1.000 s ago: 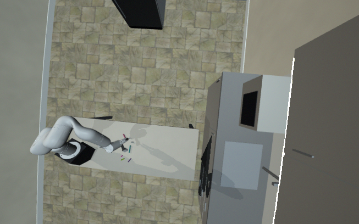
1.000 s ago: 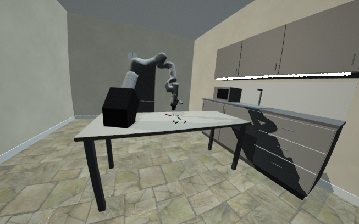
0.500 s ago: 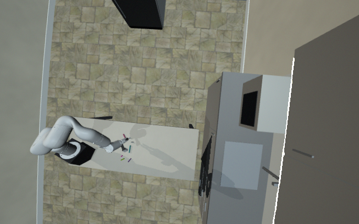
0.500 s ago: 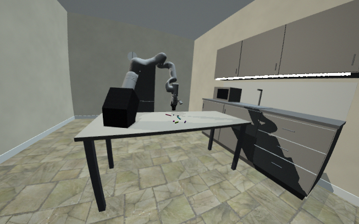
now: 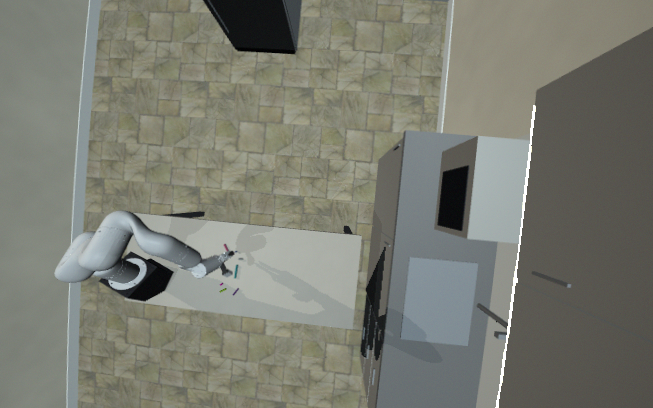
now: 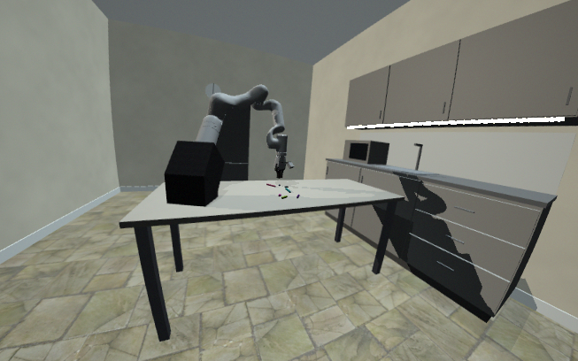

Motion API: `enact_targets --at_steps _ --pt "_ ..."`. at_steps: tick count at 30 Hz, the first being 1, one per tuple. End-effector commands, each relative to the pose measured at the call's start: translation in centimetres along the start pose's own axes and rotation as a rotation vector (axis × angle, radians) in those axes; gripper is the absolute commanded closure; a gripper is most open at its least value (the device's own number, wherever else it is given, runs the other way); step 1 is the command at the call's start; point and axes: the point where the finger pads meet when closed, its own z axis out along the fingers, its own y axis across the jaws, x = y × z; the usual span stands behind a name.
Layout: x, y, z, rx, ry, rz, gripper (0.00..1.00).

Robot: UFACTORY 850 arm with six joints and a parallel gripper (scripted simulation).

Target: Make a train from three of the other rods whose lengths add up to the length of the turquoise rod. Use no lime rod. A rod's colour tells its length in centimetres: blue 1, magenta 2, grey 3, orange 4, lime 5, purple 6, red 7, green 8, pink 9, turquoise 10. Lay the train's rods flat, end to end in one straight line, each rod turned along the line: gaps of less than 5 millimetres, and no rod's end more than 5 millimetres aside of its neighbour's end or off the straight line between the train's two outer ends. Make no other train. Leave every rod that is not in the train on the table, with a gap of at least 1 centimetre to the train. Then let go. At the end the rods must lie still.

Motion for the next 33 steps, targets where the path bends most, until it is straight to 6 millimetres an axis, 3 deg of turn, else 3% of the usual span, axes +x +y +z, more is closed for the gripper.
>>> enact_targets --at_steps 1,33 --pt "0.0 -0.1 0.1 0.001 0.000 0.000 0.76" --pt "0.1 -0.2 3.8 0.000 0.000 0.000 0.76"
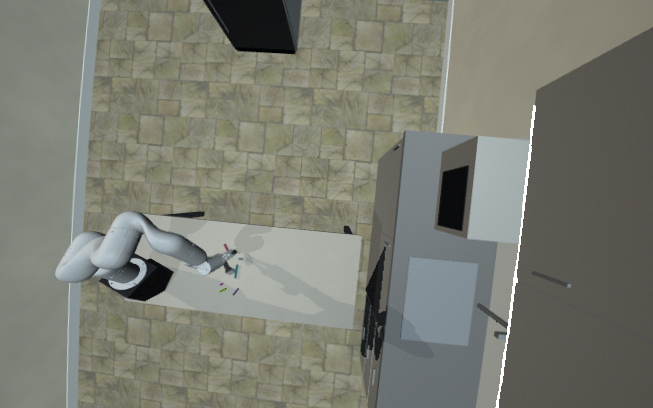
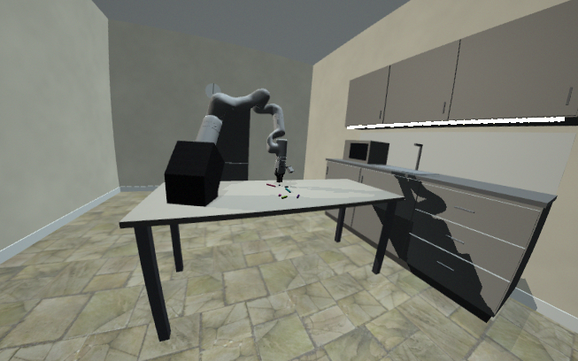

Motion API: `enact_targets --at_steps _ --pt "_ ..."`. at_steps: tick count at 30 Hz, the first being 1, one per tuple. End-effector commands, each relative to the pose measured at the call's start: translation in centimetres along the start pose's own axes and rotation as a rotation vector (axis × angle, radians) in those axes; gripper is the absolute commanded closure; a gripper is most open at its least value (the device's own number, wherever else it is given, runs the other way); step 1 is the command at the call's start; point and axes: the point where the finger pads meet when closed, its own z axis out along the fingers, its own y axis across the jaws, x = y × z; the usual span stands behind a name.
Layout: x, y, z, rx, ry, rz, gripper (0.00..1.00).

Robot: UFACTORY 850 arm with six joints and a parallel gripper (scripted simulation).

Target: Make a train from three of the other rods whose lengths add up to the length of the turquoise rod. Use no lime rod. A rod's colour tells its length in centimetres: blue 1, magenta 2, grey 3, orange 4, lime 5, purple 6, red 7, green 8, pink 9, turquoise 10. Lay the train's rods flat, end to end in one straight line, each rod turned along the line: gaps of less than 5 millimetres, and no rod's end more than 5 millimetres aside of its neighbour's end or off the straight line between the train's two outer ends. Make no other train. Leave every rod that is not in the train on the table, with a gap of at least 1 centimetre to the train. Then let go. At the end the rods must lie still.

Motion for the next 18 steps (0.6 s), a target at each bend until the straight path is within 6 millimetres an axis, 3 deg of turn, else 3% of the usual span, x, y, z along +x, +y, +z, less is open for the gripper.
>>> enact_targets --at_steps 1,18 --pt "0.0 -0.1 0.4 0.001 0.001 0.000 0.76" --pt "0.0 -0.1 1.5 0.001 0.001 0.000 0.76"
